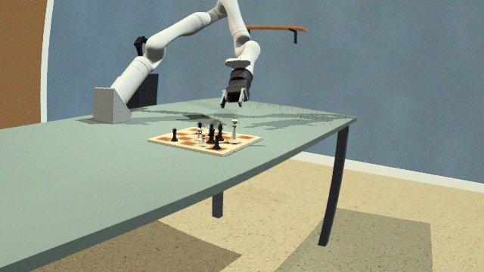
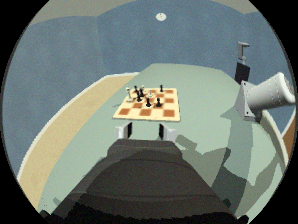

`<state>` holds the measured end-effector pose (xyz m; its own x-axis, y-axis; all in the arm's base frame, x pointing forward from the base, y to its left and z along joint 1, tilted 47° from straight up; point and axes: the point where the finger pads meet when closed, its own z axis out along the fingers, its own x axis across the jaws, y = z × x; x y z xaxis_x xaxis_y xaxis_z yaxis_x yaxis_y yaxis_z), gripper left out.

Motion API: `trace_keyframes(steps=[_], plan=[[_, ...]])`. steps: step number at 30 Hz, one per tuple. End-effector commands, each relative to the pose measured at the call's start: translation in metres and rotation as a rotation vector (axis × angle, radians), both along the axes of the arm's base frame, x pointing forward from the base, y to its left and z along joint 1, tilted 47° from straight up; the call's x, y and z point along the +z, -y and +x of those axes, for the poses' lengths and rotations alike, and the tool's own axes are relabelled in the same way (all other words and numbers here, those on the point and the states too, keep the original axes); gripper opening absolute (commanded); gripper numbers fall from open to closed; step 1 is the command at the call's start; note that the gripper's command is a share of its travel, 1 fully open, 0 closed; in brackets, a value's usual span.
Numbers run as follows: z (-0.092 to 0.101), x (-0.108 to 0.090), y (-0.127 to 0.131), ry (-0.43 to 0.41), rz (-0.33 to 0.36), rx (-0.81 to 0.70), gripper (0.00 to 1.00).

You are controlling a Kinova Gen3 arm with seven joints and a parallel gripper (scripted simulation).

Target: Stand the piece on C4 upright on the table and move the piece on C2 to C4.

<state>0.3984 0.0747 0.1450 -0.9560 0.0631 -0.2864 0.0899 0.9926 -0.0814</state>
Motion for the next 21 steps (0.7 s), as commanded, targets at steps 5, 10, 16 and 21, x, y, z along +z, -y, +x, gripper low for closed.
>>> trace_keyframes(steps=[5, 10, 16, 21], plan=[[0.004, -0.002, 0.002, -0.002, 0.013, -0.012, 1.00], [0.006, -0.005, 0.002, -0.010, 0.028, -0.012, 1.00], [0.009, -0.007, 0.002, -0.017, 0.043, -0.012, 1.00], [0.014, -0.013, 0.002, -0.032, 0.070, -0.012, 1.00]])
